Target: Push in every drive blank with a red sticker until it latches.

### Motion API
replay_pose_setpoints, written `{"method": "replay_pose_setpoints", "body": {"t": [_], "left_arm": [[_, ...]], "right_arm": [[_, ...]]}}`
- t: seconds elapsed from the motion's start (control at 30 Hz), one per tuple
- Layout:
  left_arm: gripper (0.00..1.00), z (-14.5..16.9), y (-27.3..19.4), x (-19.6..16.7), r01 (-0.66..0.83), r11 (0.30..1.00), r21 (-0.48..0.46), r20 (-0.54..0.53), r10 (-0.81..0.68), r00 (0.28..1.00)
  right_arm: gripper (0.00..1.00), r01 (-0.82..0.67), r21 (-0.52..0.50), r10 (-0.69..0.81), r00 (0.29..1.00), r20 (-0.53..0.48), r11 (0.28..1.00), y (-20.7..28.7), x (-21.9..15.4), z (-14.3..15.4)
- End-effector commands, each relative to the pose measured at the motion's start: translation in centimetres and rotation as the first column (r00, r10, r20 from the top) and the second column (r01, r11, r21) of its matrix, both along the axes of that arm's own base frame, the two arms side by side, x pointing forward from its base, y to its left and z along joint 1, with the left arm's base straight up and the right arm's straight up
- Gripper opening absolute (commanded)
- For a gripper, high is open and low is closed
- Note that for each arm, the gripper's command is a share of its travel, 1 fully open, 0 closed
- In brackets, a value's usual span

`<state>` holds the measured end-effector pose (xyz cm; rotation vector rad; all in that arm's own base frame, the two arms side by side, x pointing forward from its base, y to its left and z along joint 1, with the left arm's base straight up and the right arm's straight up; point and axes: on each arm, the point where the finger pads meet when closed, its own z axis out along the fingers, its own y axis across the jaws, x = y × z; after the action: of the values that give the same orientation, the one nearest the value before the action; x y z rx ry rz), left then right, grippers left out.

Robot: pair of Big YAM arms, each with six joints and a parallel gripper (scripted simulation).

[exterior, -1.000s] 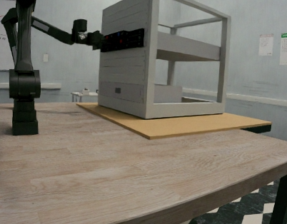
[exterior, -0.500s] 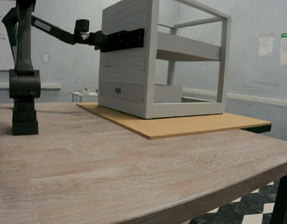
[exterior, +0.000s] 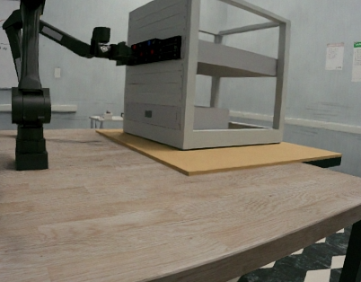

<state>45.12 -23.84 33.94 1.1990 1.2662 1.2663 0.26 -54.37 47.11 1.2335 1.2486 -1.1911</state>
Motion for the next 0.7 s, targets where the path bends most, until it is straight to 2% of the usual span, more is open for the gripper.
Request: {"method": "replay_pose_setpoints", "body": {"t": [0.0, 0.2, 0.3, 0.33, 0.37, 0.5, 0.53, 0.57, 0.67], "left_arm": [[0.00, 2.1, -0.7, -3.0, 0.026, 0.999, -0.029, 0.031, -0.025, 0.999], [0.00, 1.9, -0.9, -7.9, 0.026, 0.999, -0.029, 0.028, -0.025, 0.999], [0.00, 1.9, -0.9, -8.5, 0.026, 0.999, -0.029, 0.028, -0.025, 0.999], [0.00, 4.2, -1.4, -8.6, 0.027, 0.998, -0.062, 0.054, -0.024, 0.998], [0.00, 2.3, -1.1, -9.2, 0.026, 0.999, -0.035, 0.032, -0.025, 0.999], [0.00, 0.8, -1.4, -9.2, 0.023, 1.000, -0.008, 0.011, -0.023, 1.000], [0.00, 2.1, -1.2, -8.8, 0.013, 1.000, -0.027, 0.026, -0.013, 1.000], [0.00, 5.1, -1.2, -8.7, 0.013, 0.997, -0.071, 0.059, -0.009, 0.998], [0.00, 7.3, -1.3, -9.4, 0.025, 0.996, -0.081, 0.066, -0.020, 0.998]], "right_arm": [[1.00, 0.005, -0.043, -0.004, 1.000, 0.008, 0.999, -0.1, -0.3, 2.9], [1.00, 0.005, -0.043, -0.004, 1.000, 0.008, 0.999, -0.1, -0.3, 2.9], [1.00, 0.005, -0.043, -0.004, 1.000, 0.008, 0.999, -0.1, -0.3, 2.9], [1.00, 0.005, -0.043, -0.004, 1.000, 0.008, 0.999, -0.1, -0.3, 2.9], [1.00, 0.005, -0.043, -0.004, 1.000, 0.008, 0.999, -0.1, -0.3, 2.9], [1.00, 0.005, -0.043, -0.004, 1.000, 0.008, 0.999, -0.1, -0.3, 2.9], [1.00, 0.005, -0.043, -0.004, 1.000, 0.008, 0.999, -0.1, -0.3, 2.9], [1.00, 0.005, -0.043, -0.004, 1.000, 0.008, 0.999, -0.1, -0.3, 2.9], [1.00, 0.005, -0.043, -0.004, 1.000, 0.008, 0.999, -0.1, -0.3, 2.9]]}}
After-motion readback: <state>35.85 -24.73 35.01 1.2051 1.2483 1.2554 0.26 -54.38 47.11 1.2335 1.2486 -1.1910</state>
